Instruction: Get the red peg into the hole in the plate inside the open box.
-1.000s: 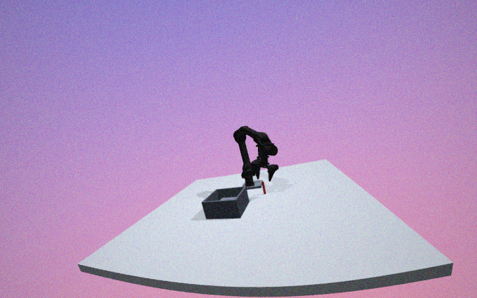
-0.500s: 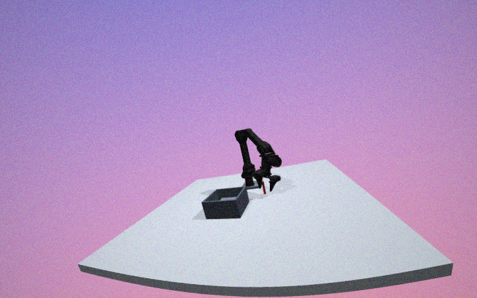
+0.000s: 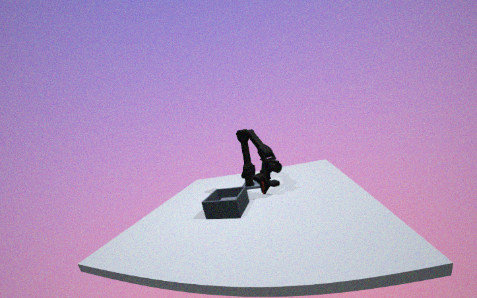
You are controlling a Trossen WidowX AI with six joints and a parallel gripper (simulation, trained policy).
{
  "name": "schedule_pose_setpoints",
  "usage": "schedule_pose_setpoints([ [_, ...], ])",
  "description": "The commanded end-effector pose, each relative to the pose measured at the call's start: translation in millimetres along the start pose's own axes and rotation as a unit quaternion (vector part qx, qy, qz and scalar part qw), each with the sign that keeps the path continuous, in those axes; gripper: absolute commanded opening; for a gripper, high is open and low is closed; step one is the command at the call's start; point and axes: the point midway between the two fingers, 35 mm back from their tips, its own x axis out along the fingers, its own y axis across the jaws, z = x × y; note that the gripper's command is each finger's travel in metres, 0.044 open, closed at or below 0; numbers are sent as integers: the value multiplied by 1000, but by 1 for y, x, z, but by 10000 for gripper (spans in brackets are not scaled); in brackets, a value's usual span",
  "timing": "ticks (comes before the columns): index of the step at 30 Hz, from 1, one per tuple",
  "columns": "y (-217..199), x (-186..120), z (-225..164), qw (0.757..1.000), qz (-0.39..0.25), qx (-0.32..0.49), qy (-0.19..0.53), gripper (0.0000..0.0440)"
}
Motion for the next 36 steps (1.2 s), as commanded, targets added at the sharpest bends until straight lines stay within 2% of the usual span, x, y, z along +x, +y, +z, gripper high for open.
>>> schedule_pose_setpoints([
  [1, -2, -5, 9, 1000, -9, -3, -16, 5],
  [9, -7, -42, 35, 998, -2, -1, -56, 0],
  [17, -13, -82, 67, 995, 13, 34, -91, 2],
  [27, -22, -98, 113, 987, 19, 105, -124, 0],
  [36, -32, -99, 157, 977, 19, 157, -144, 0],
])
